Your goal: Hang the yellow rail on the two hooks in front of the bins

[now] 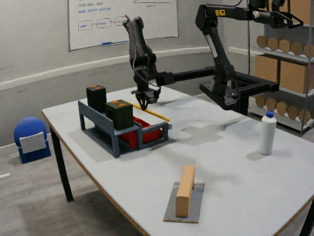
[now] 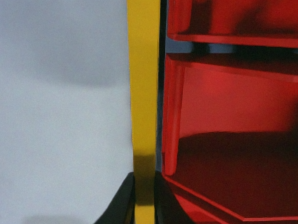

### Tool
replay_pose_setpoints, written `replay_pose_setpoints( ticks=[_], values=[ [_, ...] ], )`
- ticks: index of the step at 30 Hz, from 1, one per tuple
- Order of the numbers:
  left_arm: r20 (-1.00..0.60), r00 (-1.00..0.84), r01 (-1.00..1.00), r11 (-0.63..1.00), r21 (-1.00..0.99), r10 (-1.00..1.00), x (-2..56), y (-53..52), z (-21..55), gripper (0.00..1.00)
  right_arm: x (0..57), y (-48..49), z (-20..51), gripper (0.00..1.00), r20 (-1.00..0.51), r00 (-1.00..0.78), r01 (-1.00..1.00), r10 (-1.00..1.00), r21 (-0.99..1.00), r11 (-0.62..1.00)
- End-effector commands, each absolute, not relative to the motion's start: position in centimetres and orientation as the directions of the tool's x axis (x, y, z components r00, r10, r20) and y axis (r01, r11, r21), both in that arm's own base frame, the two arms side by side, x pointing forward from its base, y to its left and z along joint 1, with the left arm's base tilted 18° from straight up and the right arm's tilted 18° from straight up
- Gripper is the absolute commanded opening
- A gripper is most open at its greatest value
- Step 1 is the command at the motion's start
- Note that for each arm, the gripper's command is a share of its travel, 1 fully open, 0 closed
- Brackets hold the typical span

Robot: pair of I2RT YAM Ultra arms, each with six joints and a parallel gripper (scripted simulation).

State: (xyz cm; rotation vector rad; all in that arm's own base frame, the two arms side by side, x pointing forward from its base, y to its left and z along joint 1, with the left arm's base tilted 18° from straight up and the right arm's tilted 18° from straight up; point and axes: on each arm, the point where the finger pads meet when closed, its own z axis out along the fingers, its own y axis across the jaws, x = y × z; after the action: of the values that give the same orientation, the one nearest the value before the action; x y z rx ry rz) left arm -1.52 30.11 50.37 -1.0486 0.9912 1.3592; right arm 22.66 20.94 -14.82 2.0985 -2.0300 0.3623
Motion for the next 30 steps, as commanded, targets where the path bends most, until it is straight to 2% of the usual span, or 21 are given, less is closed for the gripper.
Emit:
replay_pose_setpoints(
  ticks=[1,30],
  values=[
    [-0.951,-0.018,-0.998,-0.058,0.000,0.307,-1.77,28.75,51.78,1.00,22.79,21.27,-14.41,0.00,0.294,0.025,-0.999,-0.955,-0.038,-0.038],
    [-0.951,-0.018,-0.998,-0.058,0.000,0.307,-1.77,28.75,51.78,1.00,22.77,21.16,-14.80,0.00,0.293,0.036,-0.998,-0.956,-0.040,-0.049]
  ],
)
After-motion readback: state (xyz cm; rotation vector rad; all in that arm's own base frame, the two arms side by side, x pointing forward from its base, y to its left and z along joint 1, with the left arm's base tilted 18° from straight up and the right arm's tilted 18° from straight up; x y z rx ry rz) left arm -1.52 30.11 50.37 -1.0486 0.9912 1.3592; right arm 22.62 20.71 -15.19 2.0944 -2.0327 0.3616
